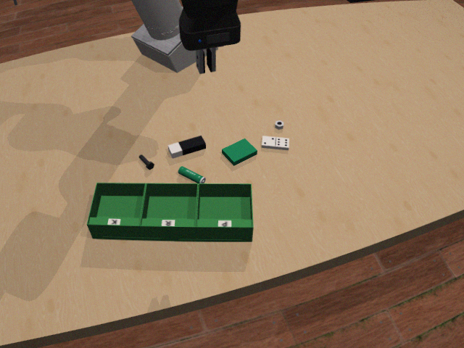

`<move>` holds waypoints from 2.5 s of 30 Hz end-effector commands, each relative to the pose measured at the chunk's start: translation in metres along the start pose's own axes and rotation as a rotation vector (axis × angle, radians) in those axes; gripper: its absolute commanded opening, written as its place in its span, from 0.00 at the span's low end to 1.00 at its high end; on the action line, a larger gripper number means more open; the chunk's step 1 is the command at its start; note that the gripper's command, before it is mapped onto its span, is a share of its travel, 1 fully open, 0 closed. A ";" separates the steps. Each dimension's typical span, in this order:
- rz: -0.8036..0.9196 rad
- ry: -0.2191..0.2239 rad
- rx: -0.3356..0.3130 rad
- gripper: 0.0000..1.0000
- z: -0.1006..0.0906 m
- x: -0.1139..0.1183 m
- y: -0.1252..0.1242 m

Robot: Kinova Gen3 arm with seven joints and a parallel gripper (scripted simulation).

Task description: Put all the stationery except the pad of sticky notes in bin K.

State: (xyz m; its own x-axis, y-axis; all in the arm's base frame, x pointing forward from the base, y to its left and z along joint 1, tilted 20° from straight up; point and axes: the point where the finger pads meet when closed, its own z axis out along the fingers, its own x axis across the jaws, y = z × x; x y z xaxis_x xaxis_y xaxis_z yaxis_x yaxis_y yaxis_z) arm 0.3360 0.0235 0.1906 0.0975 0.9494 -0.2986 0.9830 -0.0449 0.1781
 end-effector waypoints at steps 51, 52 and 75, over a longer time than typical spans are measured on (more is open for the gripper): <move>-1.525 -0.048 -0.021 0.31 0.131 -0.173 0.082; -1.568 -0.048 -0.020 0.31 0.131 -0.173 0.082; -2.553 -0.060 0.006 0.31 0.131 -0.173 0.082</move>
State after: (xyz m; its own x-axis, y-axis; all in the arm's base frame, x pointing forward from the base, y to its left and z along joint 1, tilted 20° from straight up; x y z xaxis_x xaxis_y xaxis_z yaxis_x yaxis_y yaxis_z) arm 0.4225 -0.1803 0.1352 -0.7055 -0.7017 0.0999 -0.6766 0.6248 -0.3897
